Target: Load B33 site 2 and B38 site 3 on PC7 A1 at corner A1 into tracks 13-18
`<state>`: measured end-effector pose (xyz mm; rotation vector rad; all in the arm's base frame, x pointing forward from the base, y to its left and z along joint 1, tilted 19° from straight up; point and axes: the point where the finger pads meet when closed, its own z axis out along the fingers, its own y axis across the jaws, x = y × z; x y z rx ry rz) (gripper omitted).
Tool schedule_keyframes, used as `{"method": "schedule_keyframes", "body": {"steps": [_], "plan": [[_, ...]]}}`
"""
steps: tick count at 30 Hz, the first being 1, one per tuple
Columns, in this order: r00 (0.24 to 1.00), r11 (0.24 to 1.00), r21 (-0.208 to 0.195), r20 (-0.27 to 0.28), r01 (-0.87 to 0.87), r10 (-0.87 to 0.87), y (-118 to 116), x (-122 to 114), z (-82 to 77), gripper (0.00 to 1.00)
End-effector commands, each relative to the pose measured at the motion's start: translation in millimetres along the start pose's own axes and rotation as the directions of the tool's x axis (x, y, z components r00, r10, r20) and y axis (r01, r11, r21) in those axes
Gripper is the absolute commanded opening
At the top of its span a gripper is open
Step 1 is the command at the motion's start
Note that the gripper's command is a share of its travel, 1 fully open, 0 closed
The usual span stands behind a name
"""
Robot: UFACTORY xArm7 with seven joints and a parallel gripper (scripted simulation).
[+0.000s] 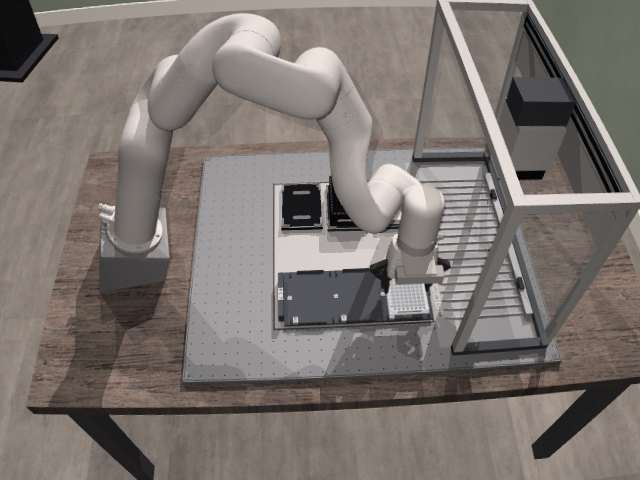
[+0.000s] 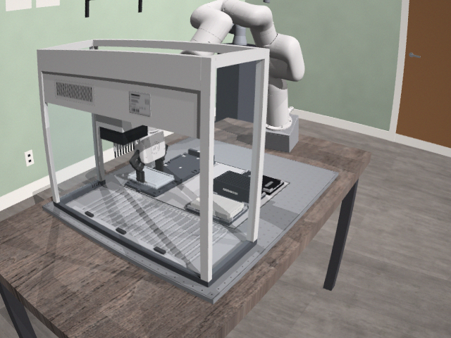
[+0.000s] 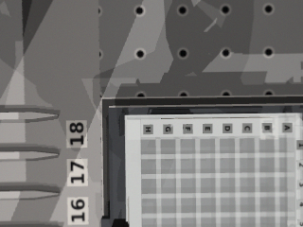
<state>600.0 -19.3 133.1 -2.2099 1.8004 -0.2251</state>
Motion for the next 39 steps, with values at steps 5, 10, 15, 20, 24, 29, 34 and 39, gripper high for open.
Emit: {"method": "schedule_keyframes", "body": {"steps": [5,10,15,20,24,29,34,39], "plan": [[1.000,1.000,0.007,-0.002,0.000,0.000,-2.7,1.2,-2.4,0.00],[1.000,1.000,0.007,-0.002,0.000,0.000,-2.7,1.2,-2.3,0.00],[1.000,1.000,0.007,-0.002,0.000,0.000,-2.7,1.2,-2.3,0.00],[1.000,1.000,0.007,-0.002,0.000,0.000,-2.7,1.2,0.3,0.00],[1.000,1.000,0.007,-0.002,0.000,0.000,-2.7,1.2,2.3,0.00],[1.000,1.000,0.007,-0.002,0.000,0.000,-2.7,1.2,5.6,0.00],[1.000,1.000,0.007,-0.002,0.000,0.000,-2.7,1.2,8.9,0.00],[1.000,1.000,0.007,-0.002,0.000,0.000,-2.7,1.2,11.0,0.00]]}}
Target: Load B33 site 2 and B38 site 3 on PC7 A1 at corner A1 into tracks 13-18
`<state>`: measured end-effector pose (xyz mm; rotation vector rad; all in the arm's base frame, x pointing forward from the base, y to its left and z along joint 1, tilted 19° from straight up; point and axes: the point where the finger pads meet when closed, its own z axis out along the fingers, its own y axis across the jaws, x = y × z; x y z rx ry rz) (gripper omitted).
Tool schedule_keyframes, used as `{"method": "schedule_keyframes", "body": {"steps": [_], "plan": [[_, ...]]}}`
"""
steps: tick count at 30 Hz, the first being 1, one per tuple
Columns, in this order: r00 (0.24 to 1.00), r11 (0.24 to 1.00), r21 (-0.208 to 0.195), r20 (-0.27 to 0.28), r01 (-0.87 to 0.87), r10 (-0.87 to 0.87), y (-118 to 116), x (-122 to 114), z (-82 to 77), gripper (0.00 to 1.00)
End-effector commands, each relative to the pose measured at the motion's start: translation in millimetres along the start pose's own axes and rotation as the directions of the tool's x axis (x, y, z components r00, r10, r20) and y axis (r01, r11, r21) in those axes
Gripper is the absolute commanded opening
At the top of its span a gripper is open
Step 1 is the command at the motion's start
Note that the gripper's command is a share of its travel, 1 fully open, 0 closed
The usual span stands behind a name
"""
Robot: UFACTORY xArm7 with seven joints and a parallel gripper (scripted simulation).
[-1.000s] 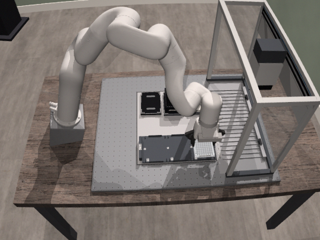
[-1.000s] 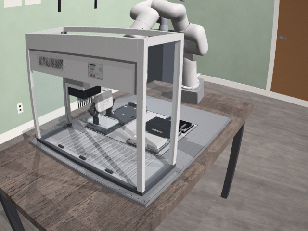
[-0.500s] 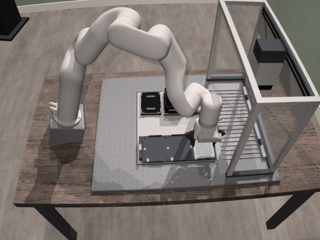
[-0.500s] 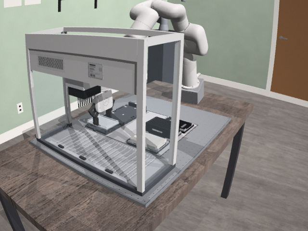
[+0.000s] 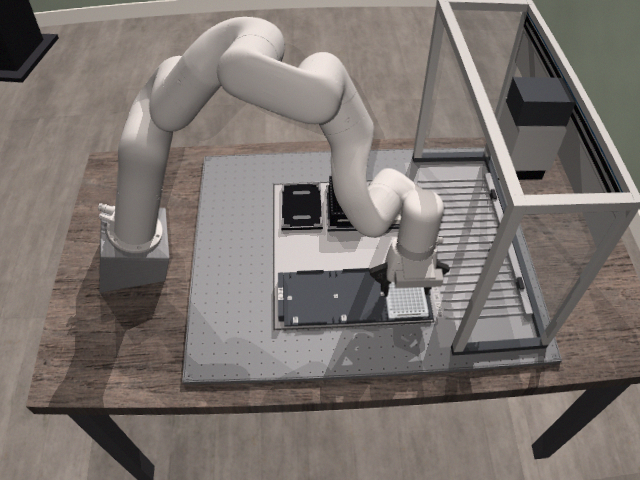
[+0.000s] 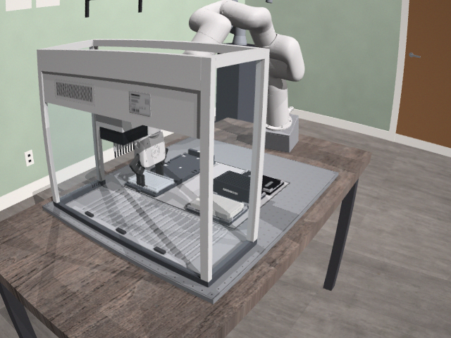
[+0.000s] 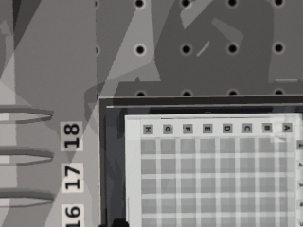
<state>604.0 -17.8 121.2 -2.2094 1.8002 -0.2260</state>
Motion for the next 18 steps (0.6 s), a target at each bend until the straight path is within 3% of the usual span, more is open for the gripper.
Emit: {"method": "schedule_keyframes", "body": {"steps": [1,16,17,18], "plan": [[1.000,1.000,0.006,-0.002,0.000,0.000,-2.5,1.1,-1.4,0.00],[1.000,1.000,0.007,-0.002,0.000,0.000,-2.5,1.1,-1.5,0.00],[1.000,1.000,0.006,-0.002,0.000,0.000,-2.5,1.1,-0.8,1.00],[1.000,1.000,0.006,-0.002,0.000,0.000,-2.5,1.1,-0.8,1.00]]}}
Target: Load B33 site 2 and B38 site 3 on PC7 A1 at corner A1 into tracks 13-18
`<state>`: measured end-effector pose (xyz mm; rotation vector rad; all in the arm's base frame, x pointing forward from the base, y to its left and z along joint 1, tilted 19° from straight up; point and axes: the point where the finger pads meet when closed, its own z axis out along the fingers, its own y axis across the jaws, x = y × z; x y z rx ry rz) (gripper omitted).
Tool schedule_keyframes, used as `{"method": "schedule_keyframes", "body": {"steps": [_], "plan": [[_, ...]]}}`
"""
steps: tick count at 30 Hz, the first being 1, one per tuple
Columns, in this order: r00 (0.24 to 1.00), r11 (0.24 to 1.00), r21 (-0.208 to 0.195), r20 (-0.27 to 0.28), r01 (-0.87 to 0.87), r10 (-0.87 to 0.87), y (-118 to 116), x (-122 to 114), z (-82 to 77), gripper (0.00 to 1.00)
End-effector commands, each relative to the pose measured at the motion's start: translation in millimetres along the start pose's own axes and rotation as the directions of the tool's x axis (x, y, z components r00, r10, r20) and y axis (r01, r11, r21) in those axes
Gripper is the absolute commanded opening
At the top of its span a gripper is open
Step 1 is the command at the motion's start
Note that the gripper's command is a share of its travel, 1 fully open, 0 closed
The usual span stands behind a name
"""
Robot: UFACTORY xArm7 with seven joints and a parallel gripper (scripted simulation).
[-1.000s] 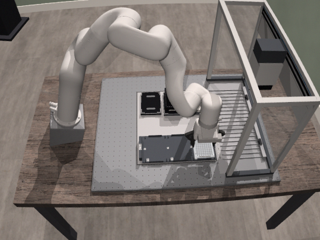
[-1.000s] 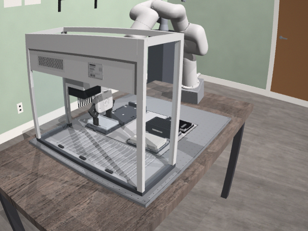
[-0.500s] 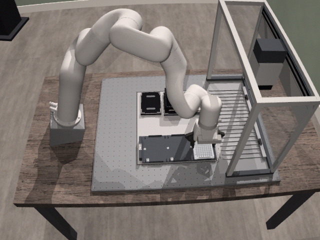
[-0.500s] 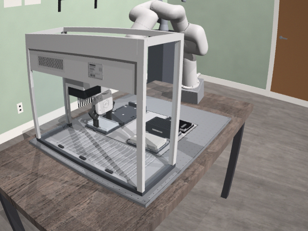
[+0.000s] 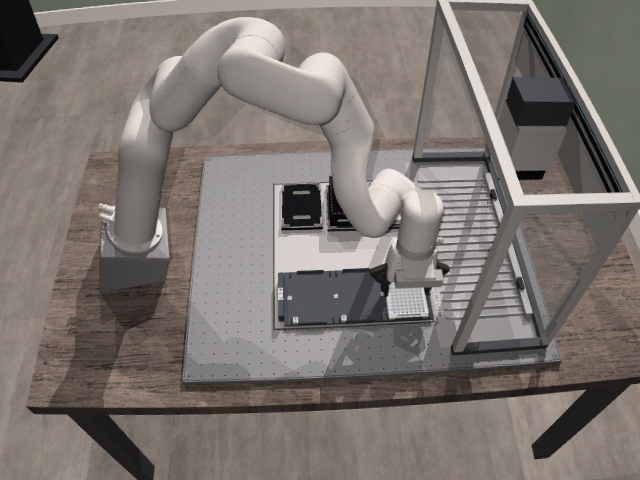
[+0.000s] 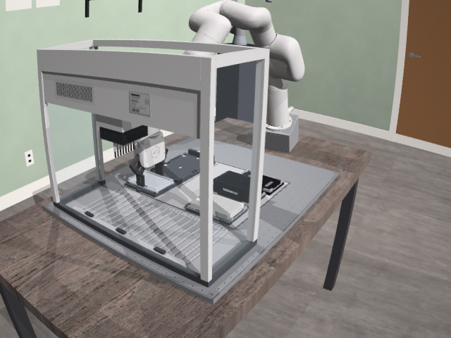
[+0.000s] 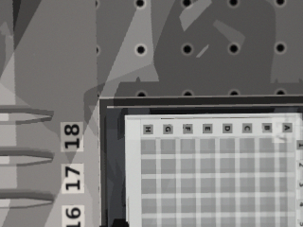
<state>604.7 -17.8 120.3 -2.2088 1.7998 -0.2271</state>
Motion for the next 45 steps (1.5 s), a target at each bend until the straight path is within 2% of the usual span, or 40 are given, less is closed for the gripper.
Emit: {"method": "schedule_keyframes", "body": {"steps": [1,33,45], "plan": [[1.000,1.000,0.005,-0.002,0.000,0.000,-2.1,0.9,-1.8,1.00],[1.000,1.000,0.006,-0.002,0.000,0.000,-2.1,0.9,-1.9,1.00],[1.000,1.000,0.006,-0.002,0.000,0.000,-2.0,0.9,-21.8,1.00]]}}
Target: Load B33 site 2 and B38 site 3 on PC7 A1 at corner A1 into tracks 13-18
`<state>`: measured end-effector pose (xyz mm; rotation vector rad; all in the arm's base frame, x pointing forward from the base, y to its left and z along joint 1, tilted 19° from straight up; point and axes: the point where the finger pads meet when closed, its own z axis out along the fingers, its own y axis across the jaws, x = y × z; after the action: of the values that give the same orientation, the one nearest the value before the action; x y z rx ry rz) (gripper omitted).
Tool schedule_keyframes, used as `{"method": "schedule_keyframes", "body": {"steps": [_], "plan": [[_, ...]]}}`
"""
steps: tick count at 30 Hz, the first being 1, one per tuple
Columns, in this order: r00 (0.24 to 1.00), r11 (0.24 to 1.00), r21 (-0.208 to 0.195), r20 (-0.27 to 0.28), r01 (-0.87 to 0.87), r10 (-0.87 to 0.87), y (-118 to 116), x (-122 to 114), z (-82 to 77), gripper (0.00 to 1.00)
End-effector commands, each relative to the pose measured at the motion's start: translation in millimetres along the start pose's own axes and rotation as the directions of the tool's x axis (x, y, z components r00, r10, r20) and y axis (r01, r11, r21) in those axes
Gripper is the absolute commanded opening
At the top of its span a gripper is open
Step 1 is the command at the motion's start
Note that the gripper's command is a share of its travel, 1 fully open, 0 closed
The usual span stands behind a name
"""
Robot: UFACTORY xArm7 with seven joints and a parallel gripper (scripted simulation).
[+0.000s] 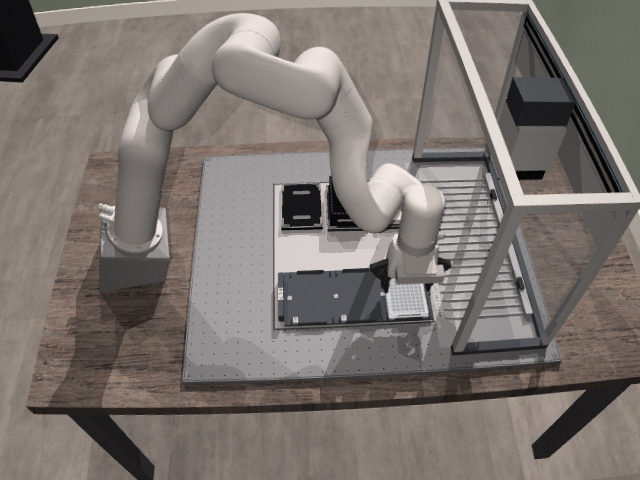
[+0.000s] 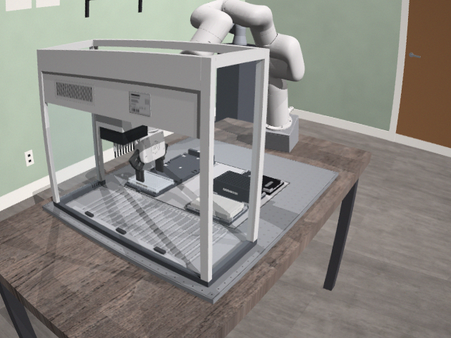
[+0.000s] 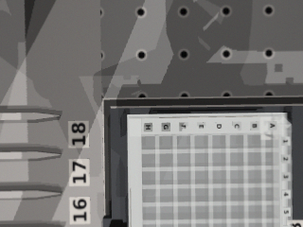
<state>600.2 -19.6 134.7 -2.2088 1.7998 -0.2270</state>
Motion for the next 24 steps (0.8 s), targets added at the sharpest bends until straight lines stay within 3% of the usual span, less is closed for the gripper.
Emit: {"method": "schedule_keyframes", "body": {"steps": [1,24], "plan": [[1.000,1.000,0.006,-0.002,0.000,0.000,-2.1,0.9,-8.4,1.00],[1.000,1.000,0.006,-0.002,0.000,0.000,-2.0,0.8,-40.1,1.00]]}}
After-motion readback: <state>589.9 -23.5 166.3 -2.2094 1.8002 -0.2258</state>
